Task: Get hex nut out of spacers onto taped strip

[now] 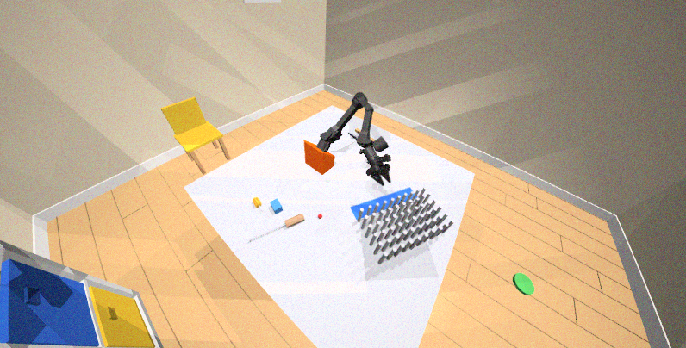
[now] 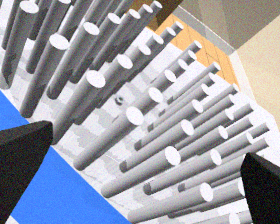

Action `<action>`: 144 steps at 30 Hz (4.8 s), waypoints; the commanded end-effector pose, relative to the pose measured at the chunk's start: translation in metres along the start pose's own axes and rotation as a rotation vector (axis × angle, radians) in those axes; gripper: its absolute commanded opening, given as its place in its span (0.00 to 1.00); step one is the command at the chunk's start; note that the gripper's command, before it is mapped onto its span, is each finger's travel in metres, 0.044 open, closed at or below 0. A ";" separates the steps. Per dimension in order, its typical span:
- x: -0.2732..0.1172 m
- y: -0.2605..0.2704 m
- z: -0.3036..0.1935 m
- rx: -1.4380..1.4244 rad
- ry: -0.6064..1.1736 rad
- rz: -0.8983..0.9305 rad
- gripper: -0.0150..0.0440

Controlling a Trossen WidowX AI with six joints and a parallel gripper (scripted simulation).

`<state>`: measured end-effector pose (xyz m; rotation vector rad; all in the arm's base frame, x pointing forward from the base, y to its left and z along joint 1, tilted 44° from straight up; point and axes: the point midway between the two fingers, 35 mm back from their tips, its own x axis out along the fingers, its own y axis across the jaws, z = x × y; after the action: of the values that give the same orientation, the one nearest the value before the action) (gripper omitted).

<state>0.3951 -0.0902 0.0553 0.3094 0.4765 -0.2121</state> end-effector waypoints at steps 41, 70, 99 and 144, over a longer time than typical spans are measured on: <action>-0.084 -0.359 -0.256 -1.162 0.986 0.485 1.00; -0.057 -0.328 -0.302 -1.165 0.982 0.494 1.00; -0.052 -0.320 -0.312 -1.164 0.982 0.494 0.73; -0.031 -0.290 -0.357 -1.163 0.979 0.496 0.49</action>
<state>0.1410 -0.2362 -0.3007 -0.6667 1.3650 0.7453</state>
